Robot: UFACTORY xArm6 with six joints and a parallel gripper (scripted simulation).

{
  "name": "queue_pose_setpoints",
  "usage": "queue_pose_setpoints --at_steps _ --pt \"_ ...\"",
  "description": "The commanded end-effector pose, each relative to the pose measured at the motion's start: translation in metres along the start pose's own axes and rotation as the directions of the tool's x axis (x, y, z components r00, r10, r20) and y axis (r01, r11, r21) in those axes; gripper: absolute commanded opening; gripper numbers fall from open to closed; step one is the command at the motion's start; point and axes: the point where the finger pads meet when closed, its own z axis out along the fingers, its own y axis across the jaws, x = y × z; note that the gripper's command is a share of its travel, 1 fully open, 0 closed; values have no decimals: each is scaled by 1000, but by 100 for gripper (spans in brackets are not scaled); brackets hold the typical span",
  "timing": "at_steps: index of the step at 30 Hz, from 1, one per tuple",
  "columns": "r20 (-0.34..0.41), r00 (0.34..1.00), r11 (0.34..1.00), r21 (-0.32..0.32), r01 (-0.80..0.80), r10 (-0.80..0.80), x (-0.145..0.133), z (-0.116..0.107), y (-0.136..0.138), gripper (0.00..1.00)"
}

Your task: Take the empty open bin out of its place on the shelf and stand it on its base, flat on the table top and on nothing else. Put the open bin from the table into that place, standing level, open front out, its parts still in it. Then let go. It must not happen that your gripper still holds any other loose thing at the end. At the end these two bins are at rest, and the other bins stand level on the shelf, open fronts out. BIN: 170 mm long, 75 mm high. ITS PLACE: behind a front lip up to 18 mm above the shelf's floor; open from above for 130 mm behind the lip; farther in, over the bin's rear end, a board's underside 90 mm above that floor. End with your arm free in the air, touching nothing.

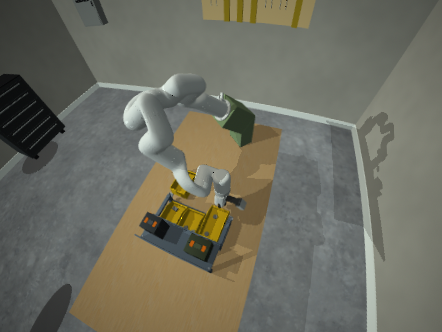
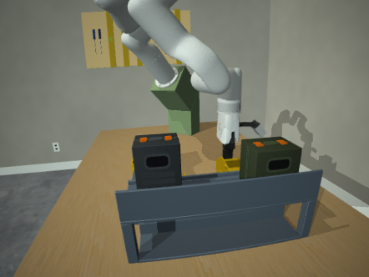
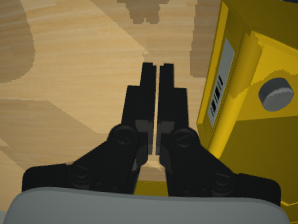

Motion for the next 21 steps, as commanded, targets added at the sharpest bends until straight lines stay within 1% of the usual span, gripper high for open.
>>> queue_pose_setpoints --at_steps 1,10,21 --pt "-2 1000 1000 -3 0 0 1 9 1 0" --pt "-2 1000 1000 -3 0 0 1 16 1 0" --pt "-2 1000 1000 -2 0 0 1 17 1 0"
